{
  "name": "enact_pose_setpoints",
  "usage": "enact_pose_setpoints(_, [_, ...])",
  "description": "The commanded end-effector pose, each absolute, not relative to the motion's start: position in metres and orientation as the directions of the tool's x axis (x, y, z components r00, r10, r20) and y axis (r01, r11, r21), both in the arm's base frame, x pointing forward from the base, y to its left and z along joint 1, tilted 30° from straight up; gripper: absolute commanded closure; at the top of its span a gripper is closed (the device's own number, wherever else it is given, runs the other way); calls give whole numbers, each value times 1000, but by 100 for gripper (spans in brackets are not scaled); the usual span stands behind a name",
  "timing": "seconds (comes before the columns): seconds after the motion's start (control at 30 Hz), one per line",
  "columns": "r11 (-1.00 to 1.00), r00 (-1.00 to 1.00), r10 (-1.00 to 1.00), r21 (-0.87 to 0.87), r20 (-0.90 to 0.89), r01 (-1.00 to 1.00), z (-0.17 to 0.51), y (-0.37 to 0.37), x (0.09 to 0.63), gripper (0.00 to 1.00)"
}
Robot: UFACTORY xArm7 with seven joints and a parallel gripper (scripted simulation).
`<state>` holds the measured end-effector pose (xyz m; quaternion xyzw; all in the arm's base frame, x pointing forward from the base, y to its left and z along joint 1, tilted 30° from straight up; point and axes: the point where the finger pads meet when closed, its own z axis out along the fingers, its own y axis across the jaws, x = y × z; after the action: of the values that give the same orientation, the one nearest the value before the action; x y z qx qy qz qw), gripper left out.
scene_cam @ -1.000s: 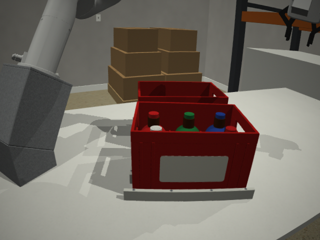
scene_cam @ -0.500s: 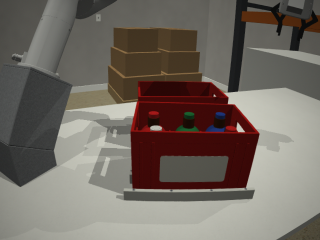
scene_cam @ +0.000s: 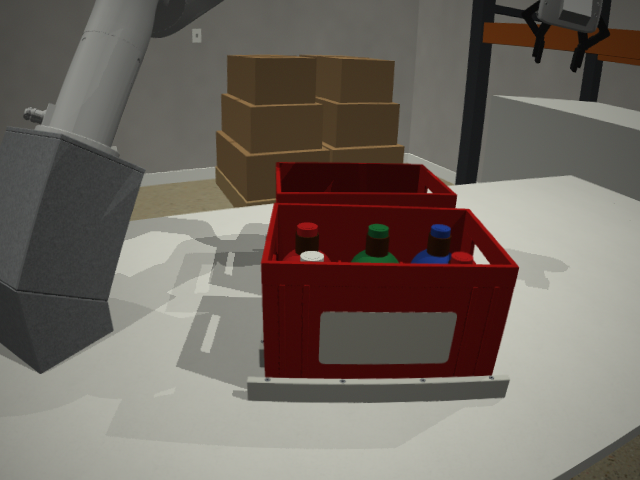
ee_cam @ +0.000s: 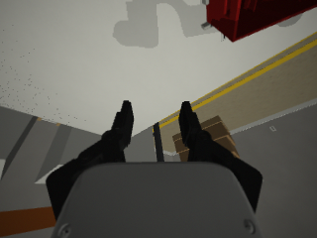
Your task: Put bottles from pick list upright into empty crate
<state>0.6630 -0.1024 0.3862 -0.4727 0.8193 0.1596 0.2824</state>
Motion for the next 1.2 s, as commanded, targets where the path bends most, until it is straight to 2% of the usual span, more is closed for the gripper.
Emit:
enact_pose_setpoints(0.0, [439, -313, -721, -58, -619, -896, 395, -90, 660, 35])
enact_pose_setpoints(0.2, [439, -313, -720, -58, -619, -896, 406, -69, 656, 35])
enact_pose_setpoints(0.33, [341, -198, -762, -122, -617, -932, 414, -52, 651, 35])
enact_pose_setpoints(0.57, [341, -198, -762, -122, -617, -932, 424, -30, 645, 35])
enact_pose_setpoints(0.7, [236, -78, -792, -185, -605, -954, 431, -13, 639, 35])
enact_pose_setpoints(0.9, [236, -78, -792, -185, -606, -954, 440, 9, 631, 35])
enact_pose_setpoints(1.17, [126, 45, -810, -248, -585, -961, 449, 35, 619, 35])
